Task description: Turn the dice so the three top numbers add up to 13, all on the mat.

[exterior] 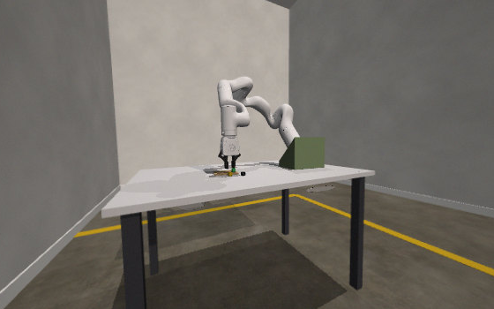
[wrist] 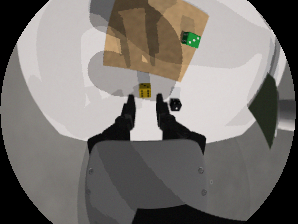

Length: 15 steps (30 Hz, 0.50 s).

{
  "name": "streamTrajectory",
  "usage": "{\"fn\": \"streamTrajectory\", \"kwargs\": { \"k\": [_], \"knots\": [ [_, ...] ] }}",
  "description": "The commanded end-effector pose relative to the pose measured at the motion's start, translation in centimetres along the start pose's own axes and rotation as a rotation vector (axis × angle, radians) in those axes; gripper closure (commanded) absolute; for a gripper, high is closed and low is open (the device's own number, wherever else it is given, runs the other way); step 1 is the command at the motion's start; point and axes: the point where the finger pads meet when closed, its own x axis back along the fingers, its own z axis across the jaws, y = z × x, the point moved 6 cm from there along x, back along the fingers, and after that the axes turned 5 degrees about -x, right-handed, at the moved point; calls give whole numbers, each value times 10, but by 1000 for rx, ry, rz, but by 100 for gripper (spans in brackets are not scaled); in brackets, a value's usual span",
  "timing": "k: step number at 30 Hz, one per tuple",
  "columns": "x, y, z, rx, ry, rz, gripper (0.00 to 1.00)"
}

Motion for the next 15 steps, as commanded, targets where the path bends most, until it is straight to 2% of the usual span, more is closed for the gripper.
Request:
{"fn": "streamTrajectory", "kwargs": {
  "k": [1, 15],
  "knots": [
    [-4, 0, -1, -1, -2, -1, 64],
    [-14, 0, -1, -1, -2, -1, 64]
  ]
}}
